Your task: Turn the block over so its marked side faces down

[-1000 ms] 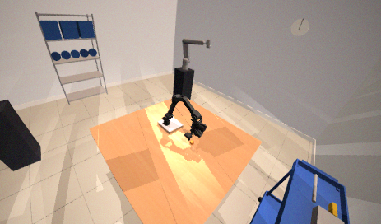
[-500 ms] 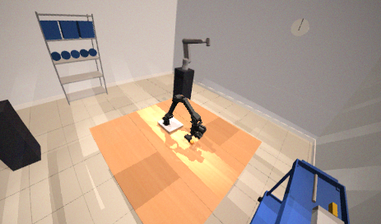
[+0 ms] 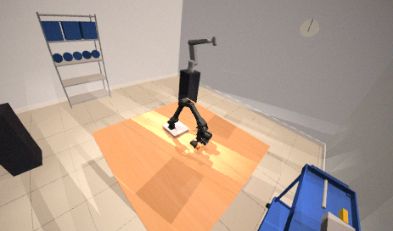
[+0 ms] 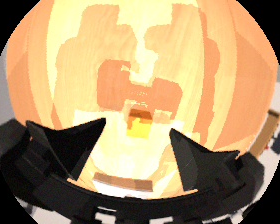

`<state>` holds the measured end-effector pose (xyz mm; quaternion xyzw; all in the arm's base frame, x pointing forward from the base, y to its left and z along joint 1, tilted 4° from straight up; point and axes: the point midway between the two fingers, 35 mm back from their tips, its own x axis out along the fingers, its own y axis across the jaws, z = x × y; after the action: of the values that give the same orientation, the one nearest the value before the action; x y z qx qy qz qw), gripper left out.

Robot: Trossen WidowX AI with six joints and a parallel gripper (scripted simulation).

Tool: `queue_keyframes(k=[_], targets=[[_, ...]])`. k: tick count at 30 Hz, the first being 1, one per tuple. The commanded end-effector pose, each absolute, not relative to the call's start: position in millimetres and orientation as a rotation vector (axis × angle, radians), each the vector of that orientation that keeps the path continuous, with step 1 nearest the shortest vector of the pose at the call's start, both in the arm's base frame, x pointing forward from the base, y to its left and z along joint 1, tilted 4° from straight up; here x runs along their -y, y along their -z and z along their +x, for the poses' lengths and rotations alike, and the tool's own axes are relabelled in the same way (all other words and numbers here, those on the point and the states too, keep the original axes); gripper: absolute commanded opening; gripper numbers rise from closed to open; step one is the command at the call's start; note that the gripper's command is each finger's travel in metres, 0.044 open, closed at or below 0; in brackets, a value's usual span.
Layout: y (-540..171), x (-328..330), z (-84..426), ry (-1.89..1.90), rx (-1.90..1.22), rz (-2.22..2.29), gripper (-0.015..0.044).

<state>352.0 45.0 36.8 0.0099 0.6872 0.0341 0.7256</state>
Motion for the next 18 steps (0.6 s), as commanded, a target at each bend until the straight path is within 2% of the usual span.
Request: queue_keyframes(k=[1,5,18], targets=[[-25.1,-46.1,350.6,-0.074,-1.528,0.028,0.0440],[-22.9,-46.3,350.6,-0.074,-1.528,0.028,0.0440],[-22.9,-46.3,350.6,-0.074,-1.528,0.028,0.0099]])
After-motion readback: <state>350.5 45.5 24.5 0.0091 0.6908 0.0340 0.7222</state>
